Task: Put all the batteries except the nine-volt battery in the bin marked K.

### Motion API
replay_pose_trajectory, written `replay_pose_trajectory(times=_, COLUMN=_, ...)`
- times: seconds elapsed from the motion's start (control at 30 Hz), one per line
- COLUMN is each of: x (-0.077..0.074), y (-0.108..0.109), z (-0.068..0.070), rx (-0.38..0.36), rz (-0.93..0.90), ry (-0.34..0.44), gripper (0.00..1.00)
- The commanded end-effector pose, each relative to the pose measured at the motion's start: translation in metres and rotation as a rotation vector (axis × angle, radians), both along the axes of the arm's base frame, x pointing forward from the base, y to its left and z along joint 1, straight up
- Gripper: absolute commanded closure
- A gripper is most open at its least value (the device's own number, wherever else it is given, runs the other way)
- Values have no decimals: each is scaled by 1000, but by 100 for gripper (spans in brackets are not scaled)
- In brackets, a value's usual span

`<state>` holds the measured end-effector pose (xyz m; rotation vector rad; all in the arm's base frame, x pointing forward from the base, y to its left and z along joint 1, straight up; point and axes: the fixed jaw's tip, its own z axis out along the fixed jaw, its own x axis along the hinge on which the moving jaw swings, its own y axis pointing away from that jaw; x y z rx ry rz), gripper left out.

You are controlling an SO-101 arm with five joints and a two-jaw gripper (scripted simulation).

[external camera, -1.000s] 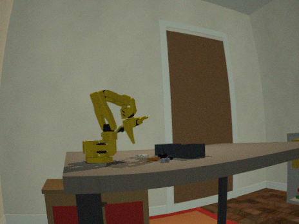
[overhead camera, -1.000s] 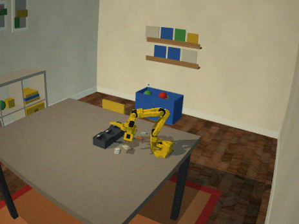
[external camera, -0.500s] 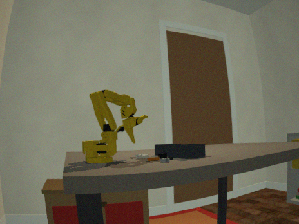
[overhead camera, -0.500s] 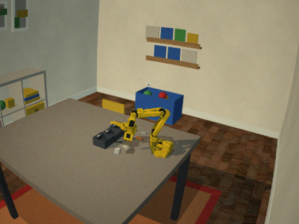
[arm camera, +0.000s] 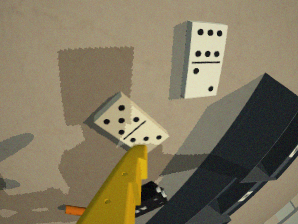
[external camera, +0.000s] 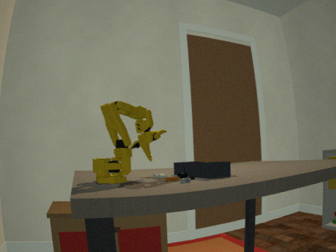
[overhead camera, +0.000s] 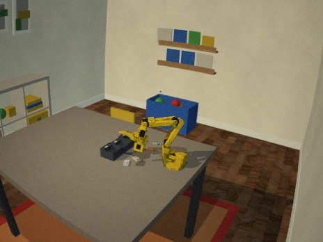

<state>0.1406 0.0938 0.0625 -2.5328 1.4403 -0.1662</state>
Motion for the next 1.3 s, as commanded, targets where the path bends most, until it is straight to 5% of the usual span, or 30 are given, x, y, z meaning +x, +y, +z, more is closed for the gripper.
replay_pose_trajectory(times=0.0, x=6, y=0, z=6, rx=21, rz=-47, ry=-16, gripper=2)
replay_pose_trajectory(times=0.73, x=53, y=-15, z=32, rx=143, rz=-592, ry=-23, gripper=25)
replay_pose_trajectory(times=1.27, x=112, y=-63, z=59, rx=350, rz=-1334, ry=-53, gripper=56)
